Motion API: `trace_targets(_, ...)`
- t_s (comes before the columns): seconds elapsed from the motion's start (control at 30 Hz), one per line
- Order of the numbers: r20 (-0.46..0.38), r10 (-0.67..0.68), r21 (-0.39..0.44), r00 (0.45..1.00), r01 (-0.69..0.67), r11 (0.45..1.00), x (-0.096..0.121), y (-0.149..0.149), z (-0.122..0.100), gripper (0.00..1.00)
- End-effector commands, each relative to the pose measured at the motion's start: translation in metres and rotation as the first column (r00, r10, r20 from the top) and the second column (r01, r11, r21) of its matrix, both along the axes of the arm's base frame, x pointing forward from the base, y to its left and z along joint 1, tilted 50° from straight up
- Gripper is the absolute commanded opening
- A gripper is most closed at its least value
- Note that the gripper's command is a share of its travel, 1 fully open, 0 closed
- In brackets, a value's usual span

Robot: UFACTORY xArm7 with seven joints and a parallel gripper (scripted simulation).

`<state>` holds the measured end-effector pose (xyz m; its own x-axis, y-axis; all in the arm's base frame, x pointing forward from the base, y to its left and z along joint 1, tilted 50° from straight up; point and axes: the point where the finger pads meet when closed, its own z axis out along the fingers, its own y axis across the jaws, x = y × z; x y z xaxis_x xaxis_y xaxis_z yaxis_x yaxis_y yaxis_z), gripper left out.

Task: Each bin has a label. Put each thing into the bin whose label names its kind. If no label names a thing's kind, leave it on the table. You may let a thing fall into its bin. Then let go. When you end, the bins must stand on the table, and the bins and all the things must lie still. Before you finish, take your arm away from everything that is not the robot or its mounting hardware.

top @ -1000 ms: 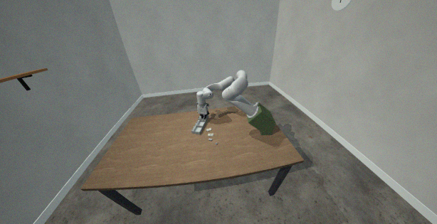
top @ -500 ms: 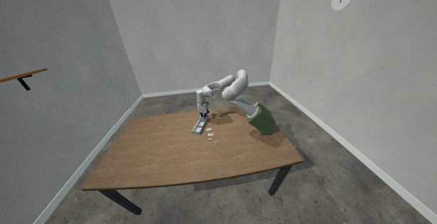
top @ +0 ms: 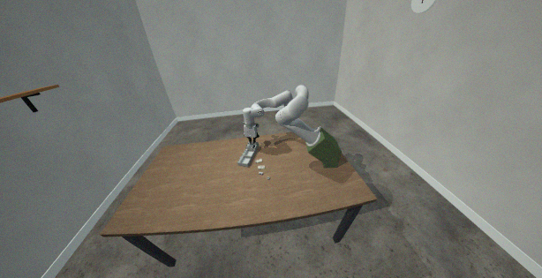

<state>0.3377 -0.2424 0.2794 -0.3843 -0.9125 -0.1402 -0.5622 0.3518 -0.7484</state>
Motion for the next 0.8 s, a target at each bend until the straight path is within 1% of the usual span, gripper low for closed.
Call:
trace_targets(0.0,-0.022,0.063,-0.074,0.998,-0.064,0.995,0.000,0.016,-0.003,0.29)
trace_targets(0.03,-0.035,0.094,-0.110,0.995,-0.097,0.989,0.000,0.024,-0.005,0.29)
trace_targets(0.13,-0.067,0.157,-0.182,0.985,-0.167,0.969,0.001,0.048,-0.011,0.29)
trace_targets(0.3,-0.139,0.267,-0.307,0.954,-0.298,0.904,0.003,0.089,-0.022,0.29)
trace_targets(0.37,-0.139,0.267,-0.307,0.954,-0.298,0.904,0.003,0.089,-0.022,0.29)
trace_targets(0.4,-0.185,0.322,-0.372,0.928,-0.370,0.851,0.003,0.097,-0.024,0.29)
trace_targets(0.47,-0.205,0.343,-0.395,0.917,-0.398,0.828,0.004,0.113,-0.028,0.29)
trace_targets(0.53,-0.237,0.372,-0.432,0.898,-0.440,0.787,0.004,0.129,-0.032,0.29)
trace_targets(0.63,-0.294,0.418,-0.487,0.859,-0.511,0.709,0.005,0.153,-0.038,0.29)
trace_targets(0.77,-0.372,0.467,-0.545,0.802,-0.596,0.590,0.007,0.186,-0.047,0.29)
